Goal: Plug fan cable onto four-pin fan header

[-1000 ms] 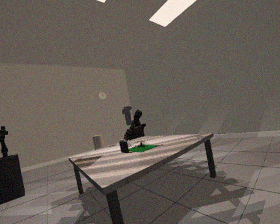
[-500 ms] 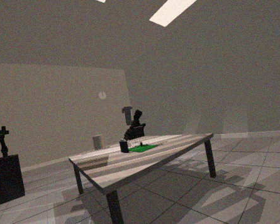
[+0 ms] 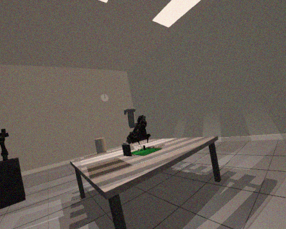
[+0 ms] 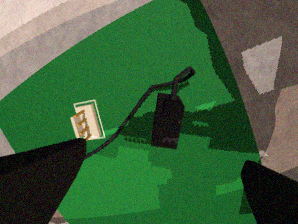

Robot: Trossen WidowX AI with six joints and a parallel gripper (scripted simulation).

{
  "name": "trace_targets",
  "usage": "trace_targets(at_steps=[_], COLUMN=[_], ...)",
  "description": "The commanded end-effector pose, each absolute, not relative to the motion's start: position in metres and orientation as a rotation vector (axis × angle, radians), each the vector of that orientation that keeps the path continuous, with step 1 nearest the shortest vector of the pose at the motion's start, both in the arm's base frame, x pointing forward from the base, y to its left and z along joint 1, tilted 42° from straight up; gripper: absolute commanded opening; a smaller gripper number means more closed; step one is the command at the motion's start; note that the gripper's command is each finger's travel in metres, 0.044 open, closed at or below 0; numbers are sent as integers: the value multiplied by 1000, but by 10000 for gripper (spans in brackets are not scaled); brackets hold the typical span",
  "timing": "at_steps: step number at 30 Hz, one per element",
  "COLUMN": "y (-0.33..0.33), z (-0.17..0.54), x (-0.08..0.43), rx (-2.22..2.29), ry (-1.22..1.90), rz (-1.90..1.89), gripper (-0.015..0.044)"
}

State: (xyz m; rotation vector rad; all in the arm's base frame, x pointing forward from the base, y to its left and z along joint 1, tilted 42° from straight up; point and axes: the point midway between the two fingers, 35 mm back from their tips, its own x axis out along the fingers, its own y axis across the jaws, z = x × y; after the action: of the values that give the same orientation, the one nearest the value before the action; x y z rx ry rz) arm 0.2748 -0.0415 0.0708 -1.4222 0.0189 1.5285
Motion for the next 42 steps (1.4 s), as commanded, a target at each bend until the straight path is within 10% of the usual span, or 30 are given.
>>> trace_targets(at_steps=[1,42], y=[-37,-5], z=[67,29], x=[274,284], rx=[-1417,-1416], ry=[17,15], rz=[1527,1526], gripper=[440,440])
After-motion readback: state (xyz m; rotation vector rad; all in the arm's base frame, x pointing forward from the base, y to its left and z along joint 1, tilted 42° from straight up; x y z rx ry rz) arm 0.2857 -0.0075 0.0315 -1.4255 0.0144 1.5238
